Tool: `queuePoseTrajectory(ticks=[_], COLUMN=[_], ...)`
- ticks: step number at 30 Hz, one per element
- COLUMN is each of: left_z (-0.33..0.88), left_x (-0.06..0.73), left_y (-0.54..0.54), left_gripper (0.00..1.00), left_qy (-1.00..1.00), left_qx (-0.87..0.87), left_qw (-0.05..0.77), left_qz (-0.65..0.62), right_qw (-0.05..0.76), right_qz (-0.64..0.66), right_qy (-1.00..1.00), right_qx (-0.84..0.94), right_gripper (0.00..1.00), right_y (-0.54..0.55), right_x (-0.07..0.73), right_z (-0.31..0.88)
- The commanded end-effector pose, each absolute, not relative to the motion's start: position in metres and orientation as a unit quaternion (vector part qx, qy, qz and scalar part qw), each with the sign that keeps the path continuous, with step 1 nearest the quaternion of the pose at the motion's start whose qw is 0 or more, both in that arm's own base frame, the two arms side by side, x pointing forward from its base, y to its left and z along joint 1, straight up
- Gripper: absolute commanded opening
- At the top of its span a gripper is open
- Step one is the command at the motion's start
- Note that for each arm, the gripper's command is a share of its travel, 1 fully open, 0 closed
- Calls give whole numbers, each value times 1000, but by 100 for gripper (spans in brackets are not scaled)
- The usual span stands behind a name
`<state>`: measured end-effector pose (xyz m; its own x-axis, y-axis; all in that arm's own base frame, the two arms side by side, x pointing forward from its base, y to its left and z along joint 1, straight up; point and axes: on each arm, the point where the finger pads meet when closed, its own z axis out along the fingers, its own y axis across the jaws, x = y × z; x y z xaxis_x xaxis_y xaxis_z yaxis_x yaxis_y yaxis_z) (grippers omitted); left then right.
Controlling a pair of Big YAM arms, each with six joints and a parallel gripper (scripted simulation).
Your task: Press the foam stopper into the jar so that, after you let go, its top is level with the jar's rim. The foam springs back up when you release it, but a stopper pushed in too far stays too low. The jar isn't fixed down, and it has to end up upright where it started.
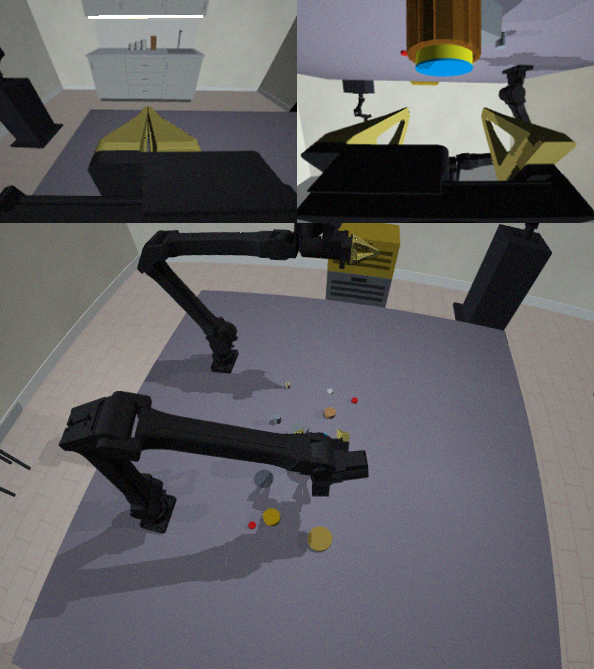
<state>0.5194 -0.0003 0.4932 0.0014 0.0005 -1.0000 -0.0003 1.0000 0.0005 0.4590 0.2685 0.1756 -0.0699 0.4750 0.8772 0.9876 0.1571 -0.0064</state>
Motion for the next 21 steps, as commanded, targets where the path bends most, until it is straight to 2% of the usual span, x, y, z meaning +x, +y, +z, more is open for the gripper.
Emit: queuePoseTrajectory(ticks=[1,21], left_z=[561,561], left_x=[515,515], left_y=[-4,-4], left_gripper=[0,0], left_qy=[665,664], left_qx=[-1,-1], left_qw=[747,748], left_qz=[-5,-5], right_qw=[394,394], right_qz=[-327,-327], right_qy=[-652,-652], right_qx=[-559,-559], right_gripper=[98,98], right_y=[274,274], right_x=[458,457], right_z=[172,140])
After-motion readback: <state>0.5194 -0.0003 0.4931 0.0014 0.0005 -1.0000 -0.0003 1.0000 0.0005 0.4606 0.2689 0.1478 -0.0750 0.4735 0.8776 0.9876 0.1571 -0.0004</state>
